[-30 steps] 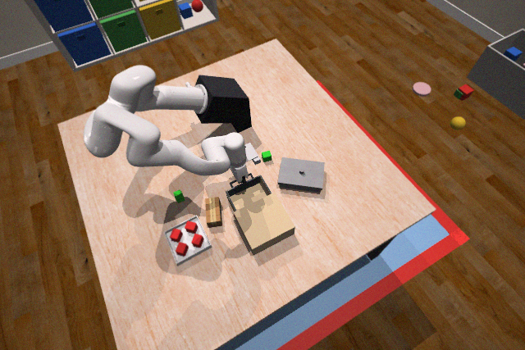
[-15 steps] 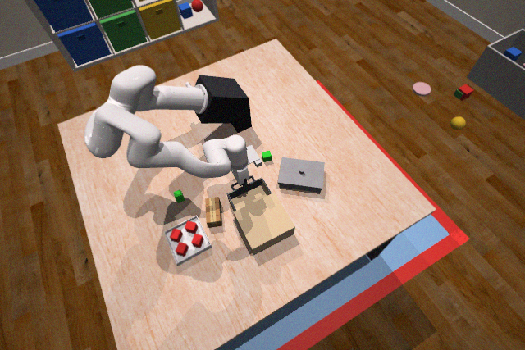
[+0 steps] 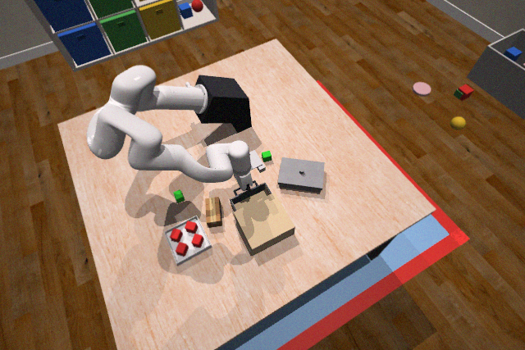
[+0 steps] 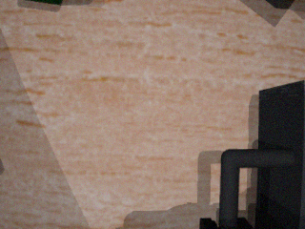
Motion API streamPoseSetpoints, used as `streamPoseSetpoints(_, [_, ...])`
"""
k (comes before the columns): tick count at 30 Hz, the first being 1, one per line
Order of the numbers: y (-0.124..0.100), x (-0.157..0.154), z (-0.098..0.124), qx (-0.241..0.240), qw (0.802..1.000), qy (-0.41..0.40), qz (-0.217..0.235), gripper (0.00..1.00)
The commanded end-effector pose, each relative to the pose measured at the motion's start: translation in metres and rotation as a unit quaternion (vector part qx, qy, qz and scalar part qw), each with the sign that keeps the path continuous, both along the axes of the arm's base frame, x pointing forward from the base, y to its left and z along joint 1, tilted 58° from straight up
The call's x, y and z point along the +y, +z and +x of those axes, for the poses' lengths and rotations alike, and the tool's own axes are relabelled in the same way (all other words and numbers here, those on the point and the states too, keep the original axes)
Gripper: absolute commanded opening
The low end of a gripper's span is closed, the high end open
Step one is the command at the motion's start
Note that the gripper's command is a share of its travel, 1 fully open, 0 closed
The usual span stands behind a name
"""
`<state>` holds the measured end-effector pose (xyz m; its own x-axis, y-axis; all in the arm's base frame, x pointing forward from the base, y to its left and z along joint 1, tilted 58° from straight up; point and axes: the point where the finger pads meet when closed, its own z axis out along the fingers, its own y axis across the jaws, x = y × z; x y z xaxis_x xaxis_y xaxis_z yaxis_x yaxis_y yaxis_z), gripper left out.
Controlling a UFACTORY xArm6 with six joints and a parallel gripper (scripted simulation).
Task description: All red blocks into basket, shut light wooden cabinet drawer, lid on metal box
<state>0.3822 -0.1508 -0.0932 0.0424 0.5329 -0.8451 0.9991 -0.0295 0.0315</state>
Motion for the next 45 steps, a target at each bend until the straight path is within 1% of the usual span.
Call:
streamPoseSetpoints(1, [0.001, 0.000, 0.016, -0.001, 1.000, 0.001, 0.000, 0.00])
streamPoseSetpoints(21, [0.002, -0.001, 0.053, -0.001, 1.000, 0.001, 0.000, 0.00])
streamPoseSetpoints(34, [0.002, -0.001, 0.064, -0.001, 1.000, 0.001, 0.000, 0.00])
streamPoseSetpoints(45, [0.002, -0.001, 0.066, -0.001, 1.000, 0.001, 0.000, 0.00])
